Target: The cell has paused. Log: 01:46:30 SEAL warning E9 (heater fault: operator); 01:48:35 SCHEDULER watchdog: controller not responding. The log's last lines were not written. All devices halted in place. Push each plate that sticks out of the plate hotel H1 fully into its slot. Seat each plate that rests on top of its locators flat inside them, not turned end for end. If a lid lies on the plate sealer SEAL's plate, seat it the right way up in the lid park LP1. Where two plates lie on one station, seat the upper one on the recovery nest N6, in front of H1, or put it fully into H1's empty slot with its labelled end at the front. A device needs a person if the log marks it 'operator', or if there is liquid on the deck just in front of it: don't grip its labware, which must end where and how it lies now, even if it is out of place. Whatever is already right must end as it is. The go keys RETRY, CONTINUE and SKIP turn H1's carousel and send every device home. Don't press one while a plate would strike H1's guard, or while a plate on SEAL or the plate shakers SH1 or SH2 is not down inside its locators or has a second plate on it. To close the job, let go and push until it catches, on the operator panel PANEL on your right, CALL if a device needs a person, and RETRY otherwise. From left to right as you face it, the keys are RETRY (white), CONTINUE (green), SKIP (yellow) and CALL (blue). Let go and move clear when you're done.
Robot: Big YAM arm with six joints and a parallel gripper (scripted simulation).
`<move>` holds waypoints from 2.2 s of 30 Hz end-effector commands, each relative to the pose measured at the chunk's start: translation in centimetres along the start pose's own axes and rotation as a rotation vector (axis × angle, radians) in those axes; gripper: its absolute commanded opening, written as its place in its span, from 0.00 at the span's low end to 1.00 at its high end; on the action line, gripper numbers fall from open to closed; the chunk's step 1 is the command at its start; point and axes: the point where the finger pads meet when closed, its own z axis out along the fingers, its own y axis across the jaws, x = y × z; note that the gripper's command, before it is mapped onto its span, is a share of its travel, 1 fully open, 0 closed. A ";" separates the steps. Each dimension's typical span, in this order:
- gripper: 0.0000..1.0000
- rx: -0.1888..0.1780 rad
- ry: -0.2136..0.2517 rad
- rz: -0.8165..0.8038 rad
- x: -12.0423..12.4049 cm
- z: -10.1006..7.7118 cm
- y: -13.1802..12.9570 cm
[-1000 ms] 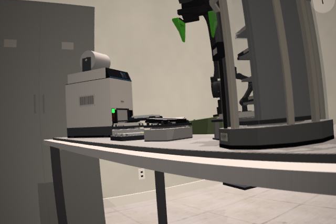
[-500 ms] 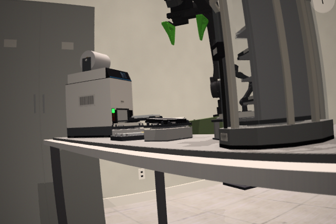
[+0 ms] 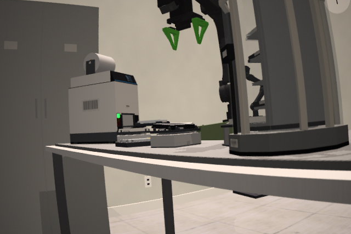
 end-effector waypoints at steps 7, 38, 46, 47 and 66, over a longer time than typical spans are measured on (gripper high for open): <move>1.00 -0.002 -0.023 0.013 1.0 -0.5 -3.5; 1.00 0.004 0.001 -0.019 3.0 0.3 -9.0; 1.00 0.004 0.002 -0.008 3.0 0.4 -9.5; 1.00 0.004 0.002 -0.008 3.0 0.4 -9.5; 1.00 0.004 0.002 -0.008 3.0 0.4 -9.5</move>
